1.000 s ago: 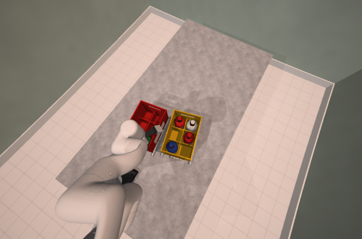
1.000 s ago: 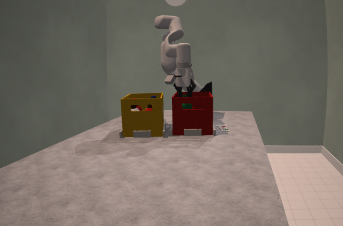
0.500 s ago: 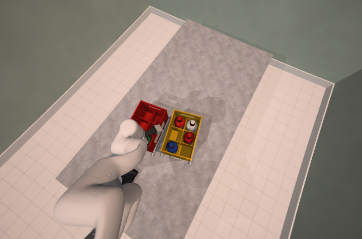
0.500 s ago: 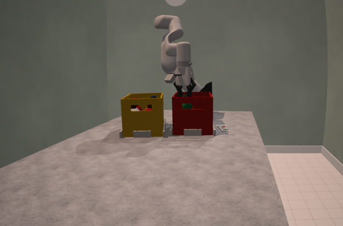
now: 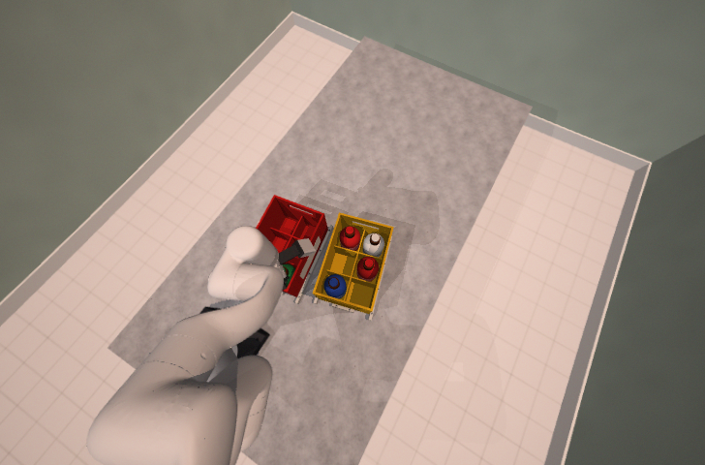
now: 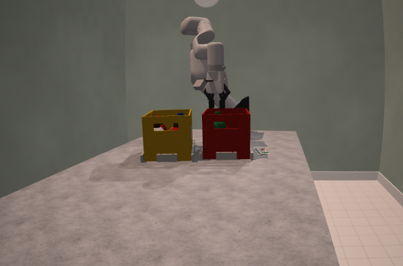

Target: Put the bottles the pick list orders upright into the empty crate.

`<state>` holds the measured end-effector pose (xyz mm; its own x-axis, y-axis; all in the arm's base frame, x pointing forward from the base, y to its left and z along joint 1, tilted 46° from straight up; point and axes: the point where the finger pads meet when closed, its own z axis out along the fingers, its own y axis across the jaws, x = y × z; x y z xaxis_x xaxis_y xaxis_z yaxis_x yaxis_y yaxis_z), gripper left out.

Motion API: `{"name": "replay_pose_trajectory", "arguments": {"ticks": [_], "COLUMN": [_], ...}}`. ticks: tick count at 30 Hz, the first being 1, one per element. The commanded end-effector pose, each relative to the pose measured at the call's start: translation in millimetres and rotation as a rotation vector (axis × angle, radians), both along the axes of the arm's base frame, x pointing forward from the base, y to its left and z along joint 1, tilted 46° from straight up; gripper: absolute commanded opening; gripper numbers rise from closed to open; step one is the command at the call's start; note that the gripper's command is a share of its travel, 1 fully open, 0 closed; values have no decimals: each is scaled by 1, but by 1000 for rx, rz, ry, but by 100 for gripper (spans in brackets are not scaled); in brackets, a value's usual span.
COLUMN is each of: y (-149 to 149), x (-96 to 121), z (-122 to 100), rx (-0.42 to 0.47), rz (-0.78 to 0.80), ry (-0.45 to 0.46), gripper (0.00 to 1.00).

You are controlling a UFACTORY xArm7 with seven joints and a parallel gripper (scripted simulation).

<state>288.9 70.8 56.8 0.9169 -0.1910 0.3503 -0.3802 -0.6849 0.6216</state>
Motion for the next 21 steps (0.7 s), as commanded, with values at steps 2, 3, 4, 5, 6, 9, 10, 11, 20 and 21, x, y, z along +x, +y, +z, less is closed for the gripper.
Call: {"name": "replay_pose_trajectory", "arguments": {"ticks": [2,3,4,5,6,9,10,11,20,21], "y": [12,12,12,14,16,22,24,26,33,33], "x": [-2,-2,-2,-2,-2,-3,-4,-4,-5,-5], "z": [12,12,12,14,16,22,23,25,33,33], "rx": [2,2,2,2,2,2,2,2,2,2], "rz": [2,2,2,2,2,2,2,2,2,2], "ry": [-2,-2,-2,-2,-2,-2,-2,-2,-2,-2], "gripper": [65,65,65,65,65,65,65,65,65,65]}}
